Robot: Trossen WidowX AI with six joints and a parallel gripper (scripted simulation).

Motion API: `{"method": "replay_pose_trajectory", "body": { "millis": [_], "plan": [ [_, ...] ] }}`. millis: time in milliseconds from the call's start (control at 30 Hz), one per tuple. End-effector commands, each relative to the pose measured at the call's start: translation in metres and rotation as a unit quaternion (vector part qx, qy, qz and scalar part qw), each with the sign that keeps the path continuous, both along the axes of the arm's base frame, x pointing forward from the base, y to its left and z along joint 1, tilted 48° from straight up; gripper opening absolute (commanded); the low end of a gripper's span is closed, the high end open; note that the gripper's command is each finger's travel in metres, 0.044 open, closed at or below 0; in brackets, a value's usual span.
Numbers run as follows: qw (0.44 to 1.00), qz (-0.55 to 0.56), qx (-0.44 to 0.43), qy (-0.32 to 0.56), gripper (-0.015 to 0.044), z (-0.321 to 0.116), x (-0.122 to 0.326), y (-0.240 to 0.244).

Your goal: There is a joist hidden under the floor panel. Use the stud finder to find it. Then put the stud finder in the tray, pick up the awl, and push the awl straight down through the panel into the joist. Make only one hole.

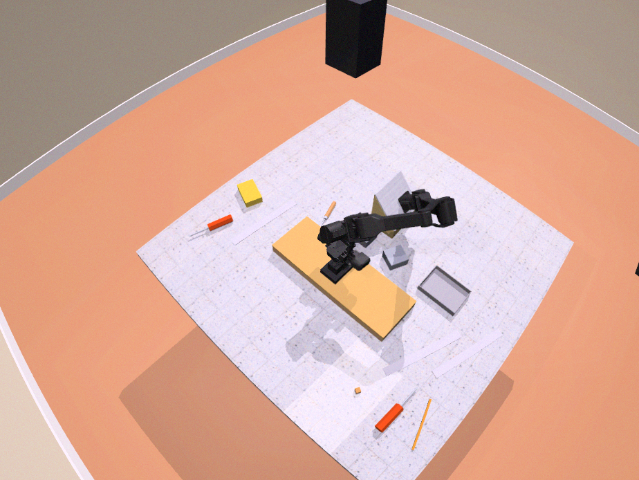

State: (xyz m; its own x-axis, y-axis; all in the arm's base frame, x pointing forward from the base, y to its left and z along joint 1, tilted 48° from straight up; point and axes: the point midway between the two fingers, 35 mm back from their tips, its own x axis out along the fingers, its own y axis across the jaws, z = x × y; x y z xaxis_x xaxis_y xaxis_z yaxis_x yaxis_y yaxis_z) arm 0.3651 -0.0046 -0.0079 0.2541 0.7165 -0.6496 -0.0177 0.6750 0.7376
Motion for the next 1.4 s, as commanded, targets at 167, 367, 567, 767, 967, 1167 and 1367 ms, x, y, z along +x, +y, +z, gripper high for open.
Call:
{"method": "replay_pose_trajectory", "body": {
  "millis": [167, 367, 567, 767, 967, 1167, 1367],
  "plan": [
    [1.0, -0.001, 0.004, 0.003, 0.0, 0.014, -0.002, 0.014],
    [1.0, -0.001, 0.004, 0.003, 0.0, 0.023, -0.002, 0.022],
    [1.0, -0.001, 0.004, 0.003, 0.0, 0.031, -0.003, 0.03],
    [1.0, -0.001, 0.005, 0.003, 0.0, 0.04, -0.003, 0.038],
    [1.0, -0.001, 0.005, 0.003, 0.0, 0.049, -0.003, 0.046],
    [1.0, -0.001, 0.005, 0.003, 0.0, 0.058, -0.003, 0.054],
    [1.0, -0.001, 0.005, 0.003, 0.0, 0.067, -0.003, 0.062]
  ]
}}
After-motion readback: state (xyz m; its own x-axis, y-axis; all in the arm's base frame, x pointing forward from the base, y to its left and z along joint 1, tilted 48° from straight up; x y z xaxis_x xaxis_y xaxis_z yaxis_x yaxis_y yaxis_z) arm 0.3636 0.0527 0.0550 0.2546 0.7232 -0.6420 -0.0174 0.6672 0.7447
